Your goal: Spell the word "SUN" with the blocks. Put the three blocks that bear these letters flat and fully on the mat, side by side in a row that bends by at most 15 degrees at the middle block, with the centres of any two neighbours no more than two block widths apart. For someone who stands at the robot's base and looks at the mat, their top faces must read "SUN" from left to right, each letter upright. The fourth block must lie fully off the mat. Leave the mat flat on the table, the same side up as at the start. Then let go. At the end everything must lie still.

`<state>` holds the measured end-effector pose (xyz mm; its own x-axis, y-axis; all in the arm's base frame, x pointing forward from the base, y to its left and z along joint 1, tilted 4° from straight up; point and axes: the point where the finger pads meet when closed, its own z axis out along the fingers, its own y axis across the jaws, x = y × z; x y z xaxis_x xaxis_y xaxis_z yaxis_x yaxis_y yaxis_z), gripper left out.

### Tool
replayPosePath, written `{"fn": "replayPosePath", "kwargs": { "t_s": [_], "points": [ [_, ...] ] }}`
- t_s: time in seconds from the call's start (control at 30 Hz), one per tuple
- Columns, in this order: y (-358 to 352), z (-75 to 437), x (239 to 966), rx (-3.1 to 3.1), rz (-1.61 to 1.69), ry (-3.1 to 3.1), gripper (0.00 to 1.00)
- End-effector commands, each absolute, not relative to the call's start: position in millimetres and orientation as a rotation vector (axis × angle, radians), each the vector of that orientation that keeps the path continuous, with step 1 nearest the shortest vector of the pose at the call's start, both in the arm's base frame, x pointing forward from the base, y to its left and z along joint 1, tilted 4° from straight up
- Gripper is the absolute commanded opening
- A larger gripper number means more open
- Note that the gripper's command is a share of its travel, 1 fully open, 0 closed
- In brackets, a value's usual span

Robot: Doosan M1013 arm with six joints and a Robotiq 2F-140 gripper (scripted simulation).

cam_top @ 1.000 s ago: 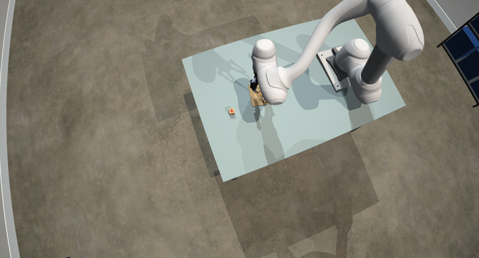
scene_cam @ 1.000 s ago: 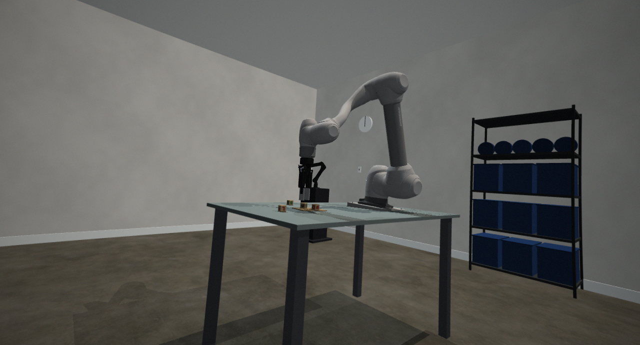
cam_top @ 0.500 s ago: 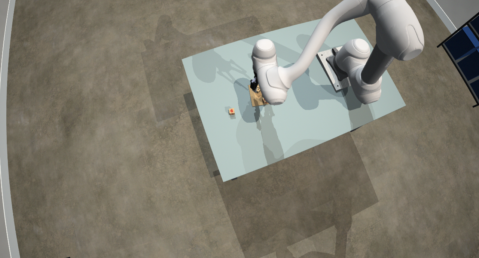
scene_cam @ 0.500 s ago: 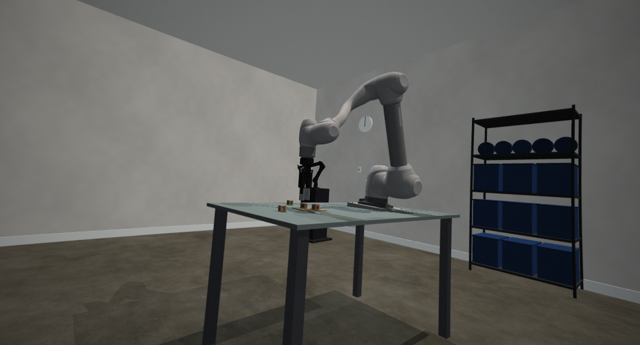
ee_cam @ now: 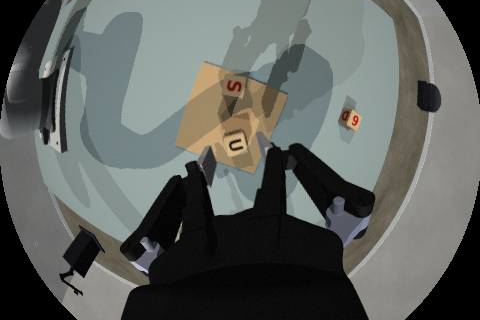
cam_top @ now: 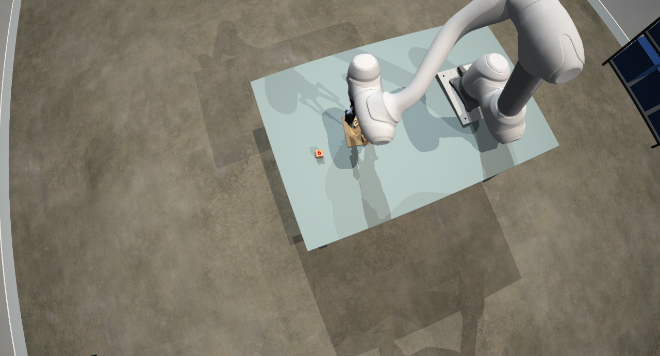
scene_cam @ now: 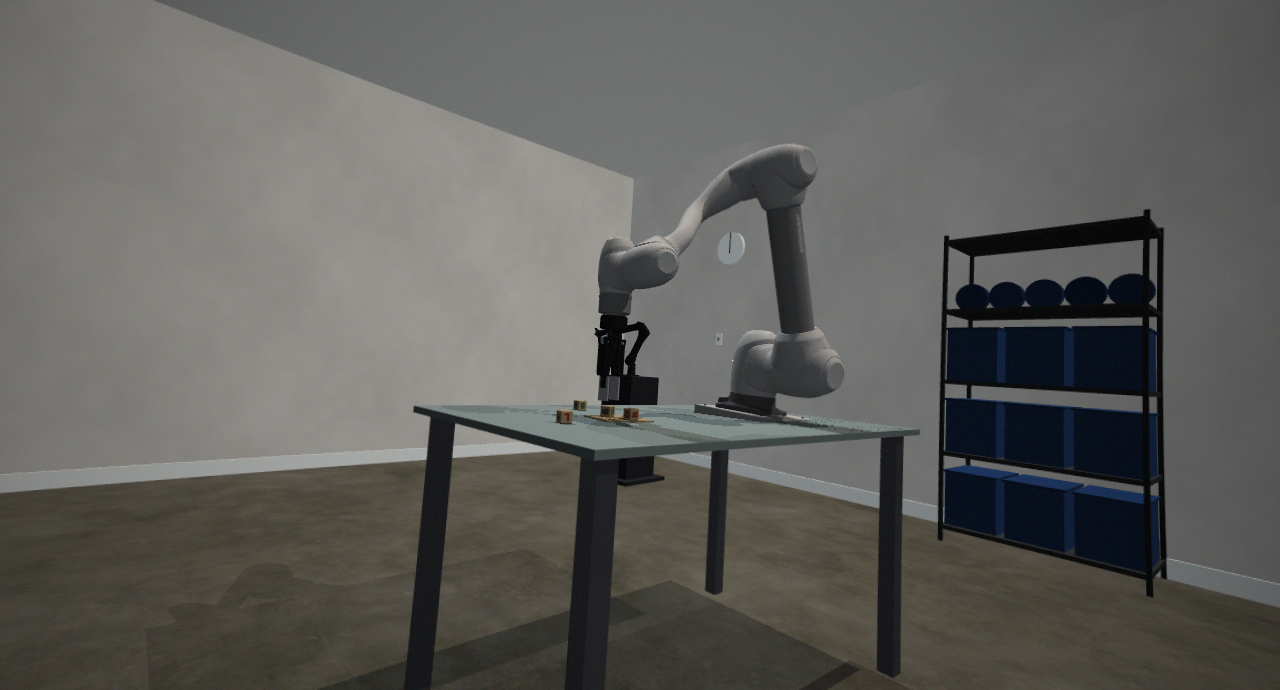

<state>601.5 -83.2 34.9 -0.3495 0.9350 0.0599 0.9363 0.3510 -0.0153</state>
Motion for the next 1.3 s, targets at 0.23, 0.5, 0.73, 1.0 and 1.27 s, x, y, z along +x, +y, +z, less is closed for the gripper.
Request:
{"fn": "replayPosePath", "kwargs": {
  "t_s": [0.23,0.5,0.73,1.0,1.27],
  "points": [
    [-83.0,30.6,600.2,-1.755,-0.038,-2.531,0.4],
    [-82.3,19.2,599.8,-1.755,-0.038,-2.531,0.4],
    [-81.7,7.8,599.4,-1.755,-0.038,-2.531,0.4],
    [-81.0,-4.6,598.9,-1.755,-0.038,-2.531,0.4],
    [-80.9,-5.9,598.9,-1.755,-0.038,-2.531,0.4]
  ]
}}
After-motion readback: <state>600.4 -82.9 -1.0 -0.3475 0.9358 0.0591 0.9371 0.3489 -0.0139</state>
